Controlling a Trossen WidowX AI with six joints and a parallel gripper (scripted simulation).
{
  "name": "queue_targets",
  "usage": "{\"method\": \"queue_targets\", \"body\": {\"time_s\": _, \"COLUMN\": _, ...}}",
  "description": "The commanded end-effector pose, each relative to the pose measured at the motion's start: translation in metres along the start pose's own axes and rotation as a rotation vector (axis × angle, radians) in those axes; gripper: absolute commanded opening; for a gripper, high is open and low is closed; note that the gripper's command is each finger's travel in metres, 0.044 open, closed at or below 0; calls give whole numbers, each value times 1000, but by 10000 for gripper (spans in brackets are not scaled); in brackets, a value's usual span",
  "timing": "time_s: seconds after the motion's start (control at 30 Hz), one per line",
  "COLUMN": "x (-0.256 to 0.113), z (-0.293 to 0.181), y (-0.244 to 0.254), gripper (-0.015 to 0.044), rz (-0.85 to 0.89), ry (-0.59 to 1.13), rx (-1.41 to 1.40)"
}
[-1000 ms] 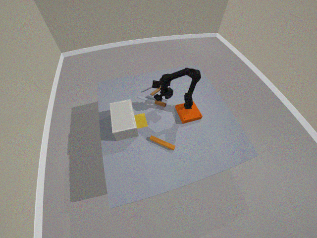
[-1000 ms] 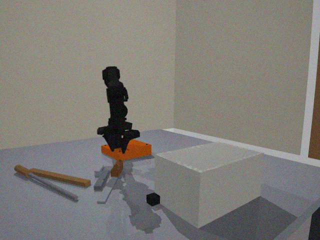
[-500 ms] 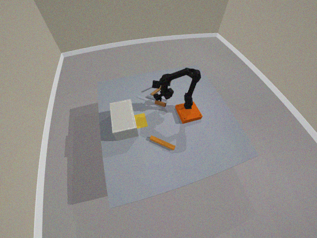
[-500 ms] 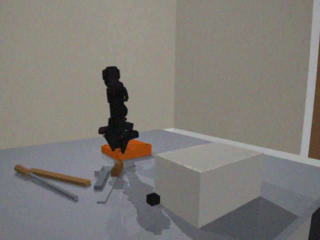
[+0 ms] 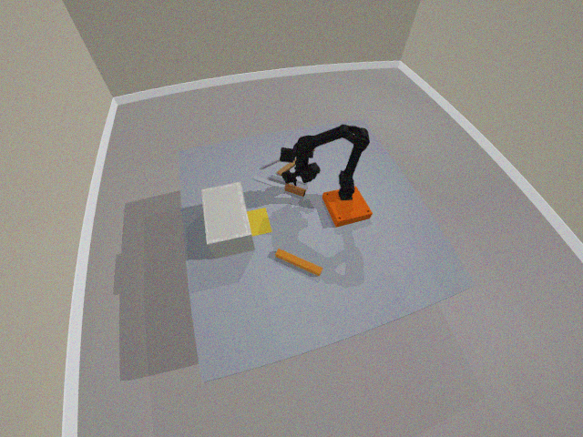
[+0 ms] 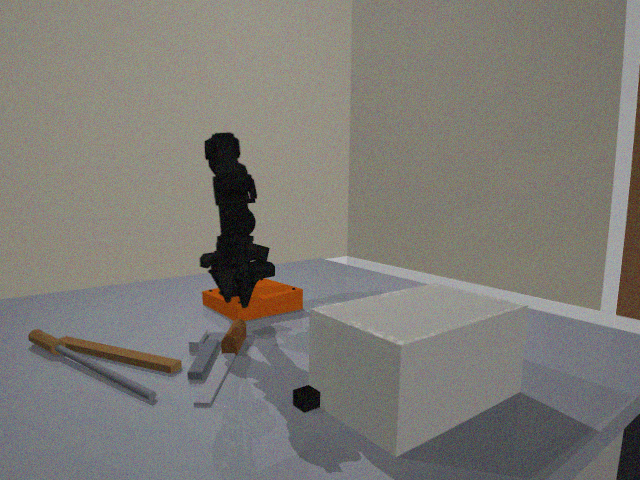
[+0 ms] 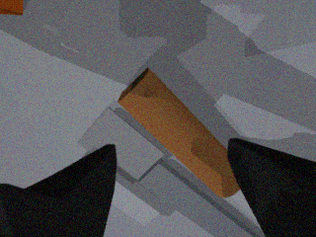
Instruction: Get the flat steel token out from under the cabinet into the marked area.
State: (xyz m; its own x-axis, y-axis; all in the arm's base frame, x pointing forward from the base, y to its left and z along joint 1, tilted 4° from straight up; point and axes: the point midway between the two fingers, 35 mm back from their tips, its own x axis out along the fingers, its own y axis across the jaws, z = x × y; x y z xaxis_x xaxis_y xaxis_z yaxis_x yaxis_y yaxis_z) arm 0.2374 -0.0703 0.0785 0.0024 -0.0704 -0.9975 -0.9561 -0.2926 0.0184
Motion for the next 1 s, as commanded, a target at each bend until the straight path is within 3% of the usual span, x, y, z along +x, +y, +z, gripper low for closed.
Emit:
{"method": "queue_targets", "body": {"time_s": 0.0, "x": 0, "z": 0, "y": 0, "gripper": 270, "rz": 1, "ry": 2, "rx": 37}}
{"method": "queue_targets", "body": {"time_s": 0.97, "x": 0, "z": 0, "y": 0, "gripper": 270, "rz": 1, "ry": 2, "rx": 266}}
